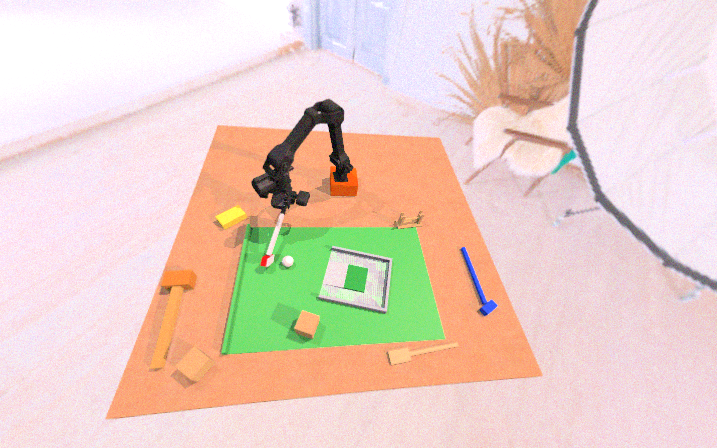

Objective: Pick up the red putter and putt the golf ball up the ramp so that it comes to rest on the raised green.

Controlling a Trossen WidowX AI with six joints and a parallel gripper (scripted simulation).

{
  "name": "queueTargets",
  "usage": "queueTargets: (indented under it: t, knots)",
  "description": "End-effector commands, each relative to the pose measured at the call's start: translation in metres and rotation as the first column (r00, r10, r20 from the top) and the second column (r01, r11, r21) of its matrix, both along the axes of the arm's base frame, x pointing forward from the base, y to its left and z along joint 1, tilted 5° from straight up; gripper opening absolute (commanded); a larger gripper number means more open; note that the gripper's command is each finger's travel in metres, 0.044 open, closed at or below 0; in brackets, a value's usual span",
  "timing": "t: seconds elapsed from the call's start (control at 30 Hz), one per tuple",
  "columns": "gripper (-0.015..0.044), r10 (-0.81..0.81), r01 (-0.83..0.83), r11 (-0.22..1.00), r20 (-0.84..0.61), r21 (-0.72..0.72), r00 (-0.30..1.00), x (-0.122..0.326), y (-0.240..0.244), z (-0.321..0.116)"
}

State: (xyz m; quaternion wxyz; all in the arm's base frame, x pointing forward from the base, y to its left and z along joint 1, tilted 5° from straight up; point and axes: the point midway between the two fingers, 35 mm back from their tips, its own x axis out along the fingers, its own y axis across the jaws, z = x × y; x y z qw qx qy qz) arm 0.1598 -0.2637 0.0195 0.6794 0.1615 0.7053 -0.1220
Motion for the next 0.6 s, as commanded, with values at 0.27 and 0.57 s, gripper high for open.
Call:
queueTargets:
  t: [0.27,0.57]
  knots:
    - [0.0,0.003,-0.003,1.0,0.002,-0.013,1.0,-0.003,-0.012,0.0]
    - [0.0,0.001,-0.001,1.0,0.004,-0.006,1.0,0.031,0.046,0.003]
